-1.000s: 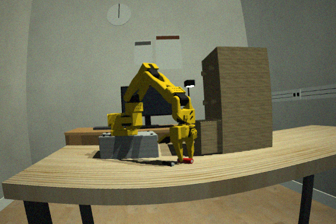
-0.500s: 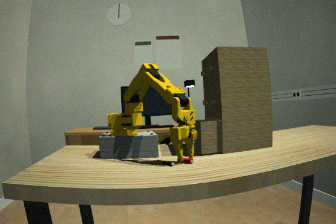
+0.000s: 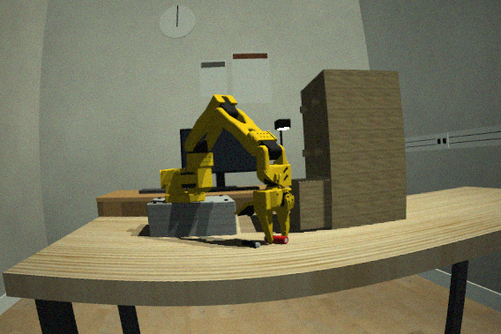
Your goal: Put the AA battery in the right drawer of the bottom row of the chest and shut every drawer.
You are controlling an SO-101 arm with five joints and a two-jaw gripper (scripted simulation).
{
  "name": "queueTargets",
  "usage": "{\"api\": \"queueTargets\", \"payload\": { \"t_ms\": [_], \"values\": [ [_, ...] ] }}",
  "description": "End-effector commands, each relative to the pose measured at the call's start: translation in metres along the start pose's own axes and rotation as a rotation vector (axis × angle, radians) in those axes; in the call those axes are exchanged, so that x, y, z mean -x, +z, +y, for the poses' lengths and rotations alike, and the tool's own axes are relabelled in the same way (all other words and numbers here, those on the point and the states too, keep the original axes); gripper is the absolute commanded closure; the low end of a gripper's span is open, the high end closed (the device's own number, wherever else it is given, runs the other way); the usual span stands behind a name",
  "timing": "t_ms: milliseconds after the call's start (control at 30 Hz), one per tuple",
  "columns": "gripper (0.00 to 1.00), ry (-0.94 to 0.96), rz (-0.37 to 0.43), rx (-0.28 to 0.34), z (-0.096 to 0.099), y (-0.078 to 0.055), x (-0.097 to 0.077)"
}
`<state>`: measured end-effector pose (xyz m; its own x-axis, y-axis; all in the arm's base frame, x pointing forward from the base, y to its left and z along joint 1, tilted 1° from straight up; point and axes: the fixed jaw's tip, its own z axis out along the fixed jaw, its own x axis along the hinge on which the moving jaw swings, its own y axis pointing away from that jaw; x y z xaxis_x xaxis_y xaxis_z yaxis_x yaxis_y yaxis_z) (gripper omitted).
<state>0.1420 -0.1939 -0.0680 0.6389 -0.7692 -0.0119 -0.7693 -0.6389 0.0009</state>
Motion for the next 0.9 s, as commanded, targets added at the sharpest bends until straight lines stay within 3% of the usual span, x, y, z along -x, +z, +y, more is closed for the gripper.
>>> {"api": "queueTargets", "payload": {
  "t_ms": [0,867],
  "values": [
    [0.79,0.002,0.003,-0.001,0.0,0.0026,-0.001],
    [0.9,0.002,0.003,-0.001,0.0,0.0026,-0.001]
  ]
}}
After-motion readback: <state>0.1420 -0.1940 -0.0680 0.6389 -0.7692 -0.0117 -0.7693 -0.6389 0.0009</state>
